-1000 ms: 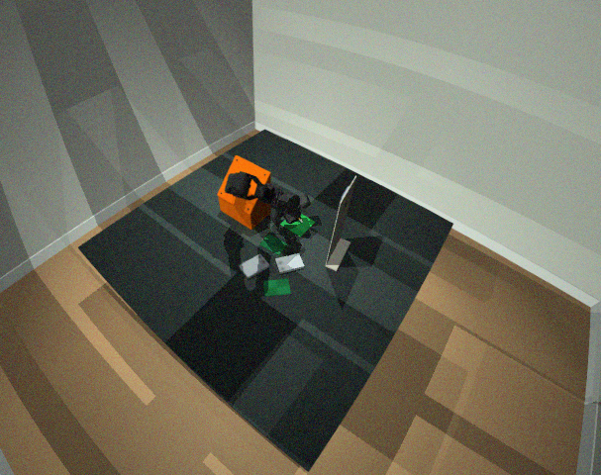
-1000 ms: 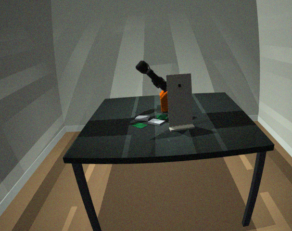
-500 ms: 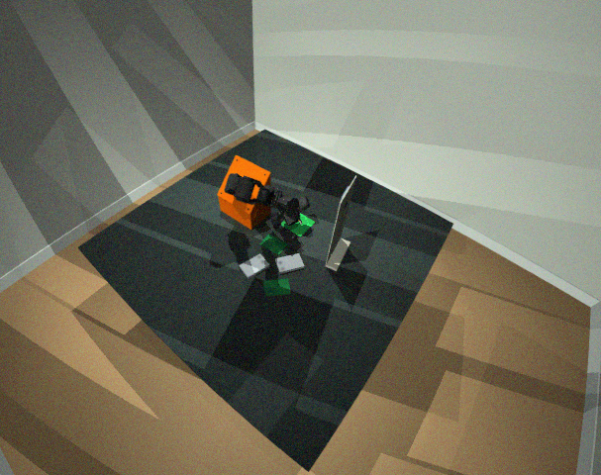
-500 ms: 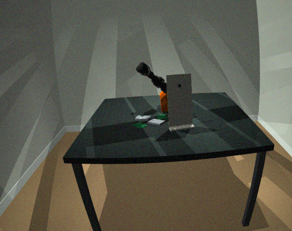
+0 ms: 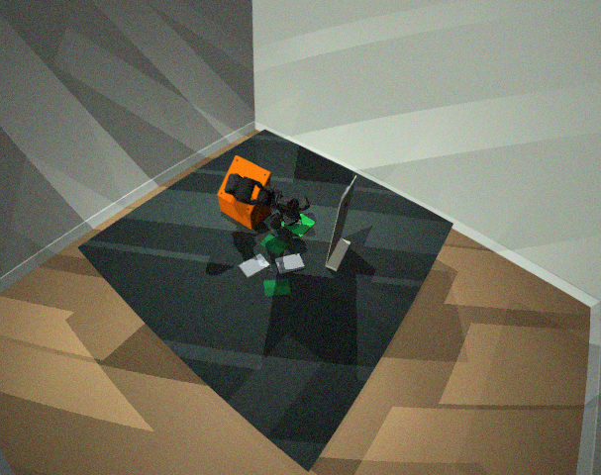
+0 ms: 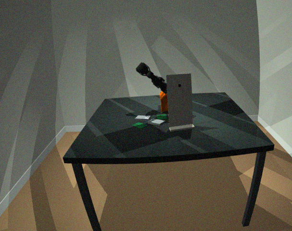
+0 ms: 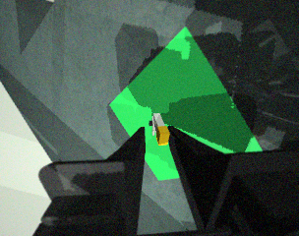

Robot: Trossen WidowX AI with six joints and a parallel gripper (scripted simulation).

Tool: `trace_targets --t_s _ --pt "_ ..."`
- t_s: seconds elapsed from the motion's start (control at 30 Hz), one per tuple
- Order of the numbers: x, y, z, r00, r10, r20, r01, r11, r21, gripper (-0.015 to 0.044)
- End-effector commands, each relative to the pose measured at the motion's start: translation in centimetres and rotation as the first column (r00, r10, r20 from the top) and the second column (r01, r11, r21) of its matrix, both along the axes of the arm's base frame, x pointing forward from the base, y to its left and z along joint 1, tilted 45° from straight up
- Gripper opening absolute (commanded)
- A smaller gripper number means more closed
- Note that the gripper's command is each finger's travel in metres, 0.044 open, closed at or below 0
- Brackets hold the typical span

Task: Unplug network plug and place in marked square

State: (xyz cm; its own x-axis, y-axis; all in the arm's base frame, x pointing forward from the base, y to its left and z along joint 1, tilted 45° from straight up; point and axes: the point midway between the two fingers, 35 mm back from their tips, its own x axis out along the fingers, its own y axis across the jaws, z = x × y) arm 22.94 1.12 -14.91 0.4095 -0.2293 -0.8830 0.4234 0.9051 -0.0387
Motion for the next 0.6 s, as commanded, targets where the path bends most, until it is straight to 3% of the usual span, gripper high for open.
trace_targets --t_s 0.0,0.57 --pt "0.00 0.00 0.01 1.000 -0.001 0.000 0.001 1.000 0.000 0.0156" --pt "-0.38 0.36 0.88 1.000 0.001 -0.001 -0.001 1.000 0.001 0.0156"
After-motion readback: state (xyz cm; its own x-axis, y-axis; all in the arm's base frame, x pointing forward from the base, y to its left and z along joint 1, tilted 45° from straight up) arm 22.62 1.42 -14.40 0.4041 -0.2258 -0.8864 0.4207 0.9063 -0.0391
